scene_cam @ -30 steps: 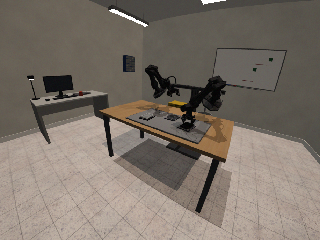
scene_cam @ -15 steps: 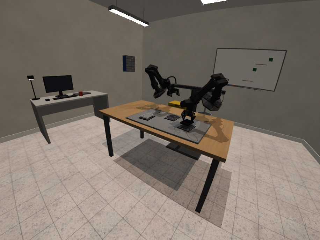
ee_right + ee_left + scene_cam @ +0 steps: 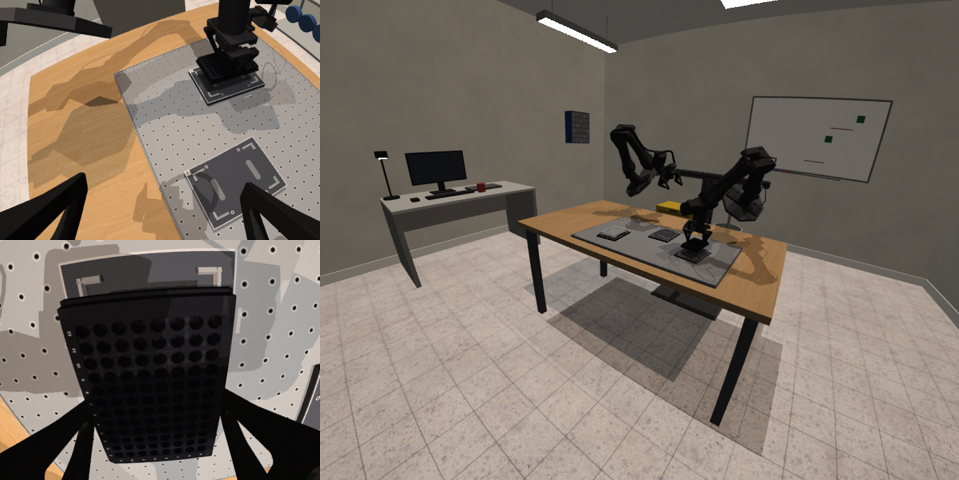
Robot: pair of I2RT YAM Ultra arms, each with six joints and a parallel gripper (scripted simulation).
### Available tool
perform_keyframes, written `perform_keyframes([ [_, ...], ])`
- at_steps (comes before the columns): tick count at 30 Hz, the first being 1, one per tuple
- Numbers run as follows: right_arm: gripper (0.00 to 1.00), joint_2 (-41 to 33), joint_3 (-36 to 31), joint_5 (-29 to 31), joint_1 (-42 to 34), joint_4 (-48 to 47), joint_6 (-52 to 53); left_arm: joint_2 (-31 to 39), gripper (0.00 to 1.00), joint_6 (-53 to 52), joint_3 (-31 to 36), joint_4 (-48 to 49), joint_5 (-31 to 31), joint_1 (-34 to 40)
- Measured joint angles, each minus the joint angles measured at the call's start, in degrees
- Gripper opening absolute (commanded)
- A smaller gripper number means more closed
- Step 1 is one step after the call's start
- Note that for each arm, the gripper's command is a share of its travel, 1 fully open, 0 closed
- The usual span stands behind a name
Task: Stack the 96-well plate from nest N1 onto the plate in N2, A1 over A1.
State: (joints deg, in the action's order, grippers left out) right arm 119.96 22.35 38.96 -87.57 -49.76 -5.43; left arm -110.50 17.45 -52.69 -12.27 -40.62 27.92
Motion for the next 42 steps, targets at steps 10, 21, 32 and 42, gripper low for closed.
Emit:
perform_keyframes([
  [10,1.00,-11.5,-0.3,4.2,-12.2,21.6,19.9,0.0,0.79,0.1,0.0,0.0,0.0,0.0],
  [21,1.00,-20.4,-0.3,7.7,-21.2,49.7,37.0,0.0,0.79,0.6,0.0,0.0,-0.1,0.0],
  [32,1.00,-30.9,-0.3,12.7,-33.1,78.6,56.7,-12.9,0.79,15.9,-3.7,-0.9,-3.0,12.1],
  [42,1.00,-34.0,2.7,14.7,-40.7,101.0,71.2,-32.3,0.79,30.6,-20.5,-7.6,-3.3,24.0],
])
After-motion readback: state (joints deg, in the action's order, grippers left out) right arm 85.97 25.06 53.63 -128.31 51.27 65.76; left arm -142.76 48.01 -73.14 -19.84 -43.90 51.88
